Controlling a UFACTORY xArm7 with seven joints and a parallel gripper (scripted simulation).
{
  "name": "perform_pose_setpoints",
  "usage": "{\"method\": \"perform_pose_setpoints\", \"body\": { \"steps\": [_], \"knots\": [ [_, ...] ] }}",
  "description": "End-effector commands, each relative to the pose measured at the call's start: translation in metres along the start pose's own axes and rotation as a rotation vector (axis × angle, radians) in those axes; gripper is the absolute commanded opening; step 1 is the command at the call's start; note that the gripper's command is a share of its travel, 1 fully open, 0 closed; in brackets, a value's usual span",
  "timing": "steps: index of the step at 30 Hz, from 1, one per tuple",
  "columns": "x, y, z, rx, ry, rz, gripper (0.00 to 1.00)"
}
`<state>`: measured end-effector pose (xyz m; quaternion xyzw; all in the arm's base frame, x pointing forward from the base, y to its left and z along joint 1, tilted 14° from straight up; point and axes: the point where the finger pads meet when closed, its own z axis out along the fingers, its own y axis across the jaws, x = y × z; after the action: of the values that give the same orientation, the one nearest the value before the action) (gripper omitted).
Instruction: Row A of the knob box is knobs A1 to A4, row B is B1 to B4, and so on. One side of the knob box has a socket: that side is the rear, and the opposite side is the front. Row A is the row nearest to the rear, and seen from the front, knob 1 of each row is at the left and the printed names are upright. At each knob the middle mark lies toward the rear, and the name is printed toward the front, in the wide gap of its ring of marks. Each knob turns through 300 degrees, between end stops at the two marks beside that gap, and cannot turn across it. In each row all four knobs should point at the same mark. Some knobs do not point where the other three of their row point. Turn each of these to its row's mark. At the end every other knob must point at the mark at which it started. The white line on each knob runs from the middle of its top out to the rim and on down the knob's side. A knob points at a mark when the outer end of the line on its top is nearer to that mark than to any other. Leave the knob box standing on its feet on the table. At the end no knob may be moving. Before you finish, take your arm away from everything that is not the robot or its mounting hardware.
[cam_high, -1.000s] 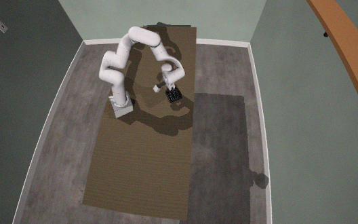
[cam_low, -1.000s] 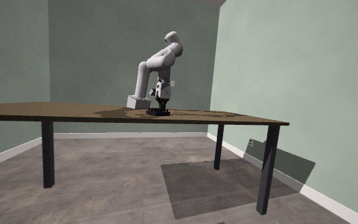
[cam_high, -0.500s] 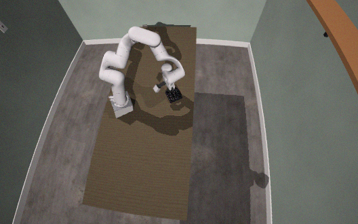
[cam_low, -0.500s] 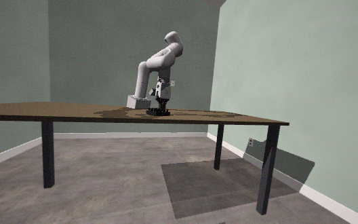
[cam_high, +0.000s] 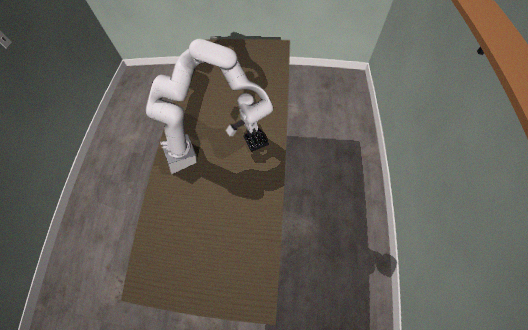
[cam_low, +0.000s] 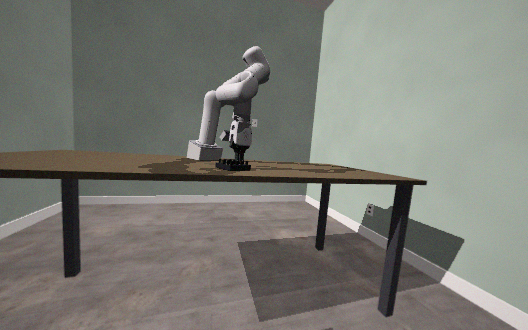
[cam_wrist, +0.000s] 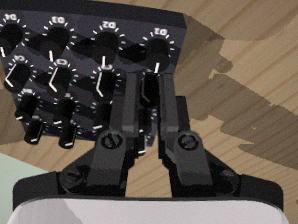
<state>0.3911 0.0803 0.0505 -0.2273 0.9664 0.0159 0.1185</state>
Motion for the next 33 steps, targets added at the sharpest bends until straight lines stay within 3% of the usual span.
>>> {"method": "perform_pose_setpoints", "body": {
  "steps": [1,20,33],
  "knots": [
    [-0.0008,-0.0005,-0.0008,0.000,-0.002,0.001,0.08],
    [-0.0008,-0.0005,-0.0008,0.000,-0.002,0.016,0.08],
    [-0.0008,-0.0005,-0.0008,0.000,-0.002,0.285,0.08]
  ]
}}
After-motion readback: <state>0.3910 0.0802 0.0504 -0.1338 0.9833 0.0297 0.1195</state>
